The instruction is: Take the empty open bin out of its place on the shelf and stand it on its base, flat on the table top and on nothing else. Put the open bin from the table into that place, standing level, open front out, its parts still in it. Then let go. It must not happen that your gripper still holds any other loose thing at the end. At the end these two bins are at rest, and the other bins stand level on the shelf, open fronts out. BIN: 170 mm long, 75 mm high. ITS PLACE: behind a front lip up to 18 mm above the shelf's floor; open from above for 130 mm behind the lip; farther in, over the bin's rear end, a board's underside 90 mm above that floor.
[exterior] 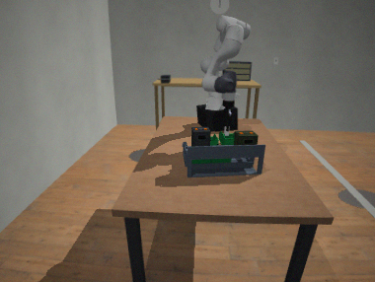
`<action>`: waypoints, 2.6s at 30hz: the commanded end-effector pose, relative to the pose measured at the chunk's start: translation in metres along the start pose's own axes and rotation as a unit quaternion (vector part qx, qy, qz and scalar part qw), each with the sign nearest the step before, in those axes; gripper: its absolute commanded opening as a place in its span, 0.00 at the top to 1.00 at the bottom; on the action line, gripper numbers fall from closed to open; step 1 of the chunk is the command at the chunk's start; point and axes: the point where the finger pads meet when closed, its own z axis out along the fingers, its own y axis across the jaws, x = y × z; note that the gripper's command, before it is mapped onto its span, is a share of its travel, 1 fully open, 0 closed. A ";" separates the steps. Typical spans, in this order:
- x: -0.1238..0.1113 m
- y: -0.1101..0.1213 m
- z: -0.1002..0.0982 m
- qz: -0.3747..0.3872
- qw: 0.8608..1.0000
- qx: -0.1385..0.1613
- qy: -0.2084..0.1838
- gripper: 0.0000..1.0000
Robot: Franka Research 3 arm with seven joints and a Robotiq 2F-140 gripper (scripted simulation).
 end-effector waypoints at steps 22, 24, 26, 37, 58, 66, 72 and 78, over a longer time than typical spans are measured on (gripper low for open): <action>-0.001 0.001 0.001 -0.006 1.000 -0.002 -0.002 1.00; -0.001 0.001 0.003 -0.006 1.000 -0.002 -0.002 1.00; -0.001 0.001 0.004 -0.006 1.000 -0.002 -0.002 1.00; -0.001 0.001 0.015 -0.006 1.000 -0.002 -0.002 1.00; -0.002 0.001 0.028 -0.006 1.000 -0.002 -0.002 1.00; -0.002 0.001 0.028 -0.006 1.000 -0.002 -0.002 1.00; -0.002 0.001 0.028 -0.006 1.000 -0.002 -0.002 1.00; -0.002 0.001 0.028 -0.006 1.000 -0.002 -0.002 0.43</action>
